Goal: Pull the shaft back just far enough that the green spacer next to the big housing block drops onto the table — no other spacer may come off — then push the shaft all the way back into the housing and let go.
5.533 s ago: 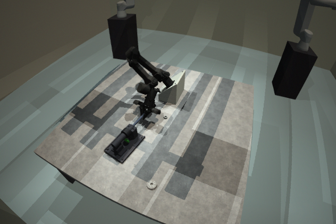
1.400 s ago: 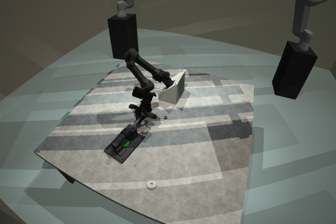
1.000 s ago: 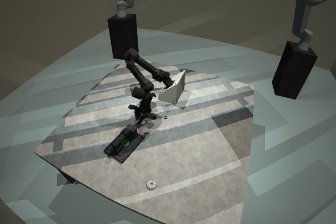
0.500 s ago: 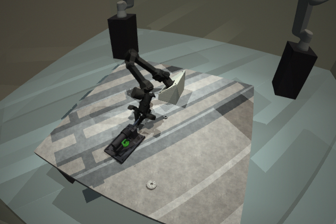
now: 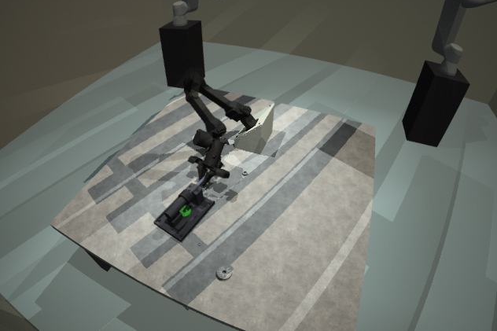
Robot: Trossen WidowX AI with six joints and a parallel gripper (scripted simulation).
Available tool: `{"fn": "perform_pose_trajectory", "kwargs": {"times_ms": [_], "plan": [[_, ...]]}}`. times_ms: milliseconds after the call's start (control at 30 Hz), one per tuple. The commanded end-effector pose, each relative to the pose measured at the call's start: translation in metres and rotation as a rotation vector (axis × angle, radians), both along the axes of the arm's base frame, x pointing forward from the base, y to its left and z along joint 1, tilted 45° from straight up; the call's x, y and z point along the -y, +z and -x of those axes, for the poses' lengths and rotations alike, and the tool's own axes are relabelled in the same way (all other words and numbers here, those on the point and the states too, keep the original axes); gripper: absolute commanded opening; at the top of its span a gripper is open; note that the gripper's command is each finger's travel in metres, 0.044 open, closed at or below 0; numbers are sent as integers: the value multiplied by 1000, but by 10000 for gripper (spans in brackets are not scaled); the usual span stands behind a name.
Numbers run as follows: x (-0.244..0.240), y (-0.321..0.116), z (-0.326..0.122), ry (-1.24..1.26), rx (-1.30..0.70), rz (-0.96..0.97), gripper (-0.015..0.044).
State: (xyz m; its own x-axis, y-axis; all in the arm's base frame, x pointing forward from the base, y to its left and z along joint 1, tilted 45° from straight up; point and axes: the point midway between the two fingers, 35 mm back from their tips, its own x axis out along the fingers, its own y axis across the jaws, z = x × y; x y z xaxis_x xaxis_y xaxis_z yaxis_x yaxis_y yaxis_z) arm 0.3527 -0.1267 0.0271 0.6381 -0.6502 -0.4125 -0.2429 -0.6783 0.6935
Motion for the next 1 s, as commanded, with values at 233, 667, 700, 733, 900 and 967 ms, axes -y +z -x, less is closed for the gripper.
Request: {"fn": "perform_pose_trajectory", "kwargs": {"times_ms": [233, 667, 700, 733, 900, 967], "plan": [[1, 3, -8, 2, 9, 3, 0], [2, 4, -12, 2, 9, 3, 0], [2, 4, -13, 2, 9, 3, 0], [2, 4, -13, 2, 9, 3, 0], [3, 4, -15, 2, 9, 3, 0], [3, 5, -16, 2, 9, 3, 0]]}}
